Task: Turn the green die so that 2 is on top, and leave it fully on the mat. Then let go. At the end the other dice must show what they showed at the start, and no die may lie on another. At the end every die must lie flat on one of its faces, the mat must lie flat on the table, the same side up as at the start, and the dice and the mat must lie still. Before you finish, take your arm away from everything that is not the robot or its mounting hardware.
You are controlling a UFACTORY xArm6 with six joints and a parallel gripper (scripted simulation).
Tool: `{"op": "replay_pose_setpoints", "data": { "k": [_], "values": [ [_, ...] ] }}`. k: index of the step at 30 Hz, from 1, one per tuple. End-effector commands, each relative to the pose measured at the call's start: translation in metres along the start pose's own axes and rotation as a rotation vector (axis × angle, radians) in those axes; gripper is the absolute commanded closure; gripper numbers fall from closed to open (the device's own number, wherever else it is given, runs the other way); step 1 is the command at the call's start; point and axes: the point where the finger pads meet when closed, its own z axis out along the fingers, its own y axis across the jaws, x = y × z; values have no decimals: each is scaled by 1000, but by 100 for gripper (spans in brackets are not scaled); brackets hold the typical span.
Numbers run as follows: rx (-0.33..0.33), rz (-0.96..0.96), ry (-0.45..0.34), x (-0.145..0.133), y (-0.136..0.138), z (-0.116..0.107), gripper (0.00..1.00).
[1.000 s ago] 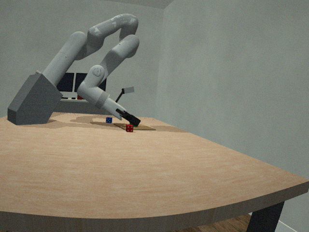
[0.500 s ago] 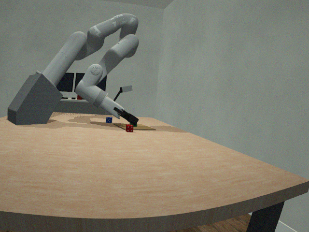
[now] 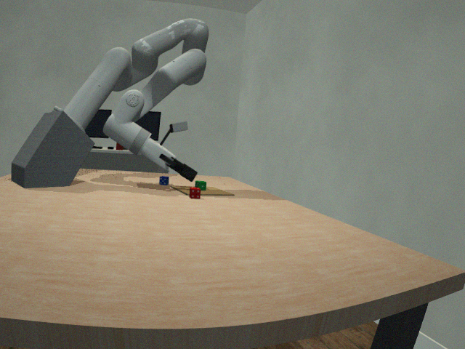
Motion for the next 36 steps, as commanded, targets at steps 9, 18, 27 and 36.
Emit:
{"op": "replay_pose_setpoints", "data": {
  "k": [9,18,27,36],
  "values": [
    [1,-1,1,10,0,-7,58],
    [1,-1,1,44,0,-26,58],
    [1,-1,1,53,0,-31,58],
    [6,1,-21,54,-1,-29,58]
  ]
}}
